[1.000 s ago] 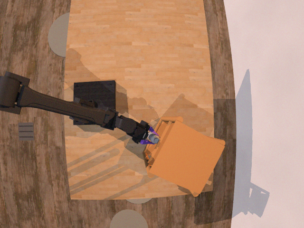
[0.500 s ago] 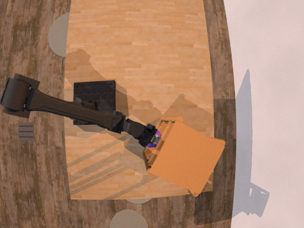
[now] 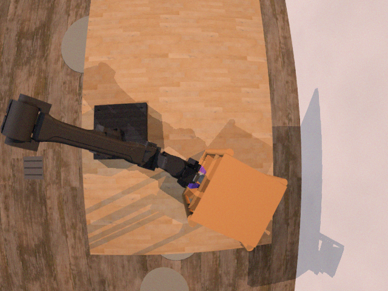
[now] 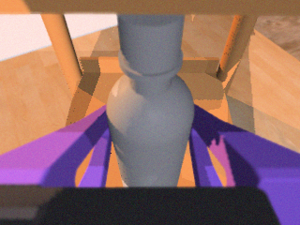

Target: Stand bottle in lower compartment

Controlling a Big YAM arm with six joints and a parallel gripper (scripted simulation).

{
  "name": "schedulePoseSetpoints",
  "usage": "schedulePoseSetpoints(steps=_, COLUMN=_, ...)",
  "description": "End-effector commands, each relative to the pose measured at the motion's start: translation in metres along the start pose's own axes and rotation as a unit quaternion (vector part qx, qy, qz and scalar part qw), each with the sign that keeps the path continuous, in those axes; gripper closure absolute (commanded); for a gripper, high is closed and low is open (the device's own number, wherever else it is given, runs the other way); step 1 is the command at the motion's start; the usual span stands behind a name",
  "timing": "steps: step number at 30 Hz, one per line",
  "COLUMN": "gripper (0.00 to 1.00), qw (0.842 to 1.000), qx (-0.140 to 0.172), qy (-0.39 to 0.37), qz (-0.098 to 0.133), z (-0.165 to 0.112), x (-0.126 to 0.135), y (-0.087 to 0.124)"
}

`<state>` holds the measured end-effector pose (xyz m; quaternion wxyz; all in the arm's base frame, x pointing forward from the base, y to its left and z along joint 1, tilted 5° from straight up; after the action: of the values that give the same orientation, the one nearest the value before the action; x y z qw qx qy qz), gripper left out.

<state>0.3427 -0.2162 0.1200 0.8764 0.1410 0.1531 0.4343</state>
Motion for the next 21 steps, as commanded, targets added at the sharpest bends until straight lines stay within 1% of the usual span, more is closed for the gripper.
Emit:
schedulePoseSetpoints(steps=1, gripper=0.72, qw=0.999, qx=-0.049, qy=-0.007, qz=-0.009, z=0.0422, x=-0.0067, y=-0.0151)
schedulePoseSetpoints(steps=21, gripper=0.72, qw=0.999, qx=-0.049, qy=-0.006, qz=-0.009, z=0.0450, x=-0.0076, y=-0.0201)
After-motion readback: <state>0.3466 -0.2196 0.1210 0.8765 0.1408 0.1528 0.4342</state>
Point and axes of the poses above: the point where the finger pads meet when closed, its own y axis back along the fingers, its own x axis across the jaws, z = x × y, the point moved 2 cm from there along y, back along the fingers, and after that the axes turned 9 degrees about y, right-handed, at the moved point
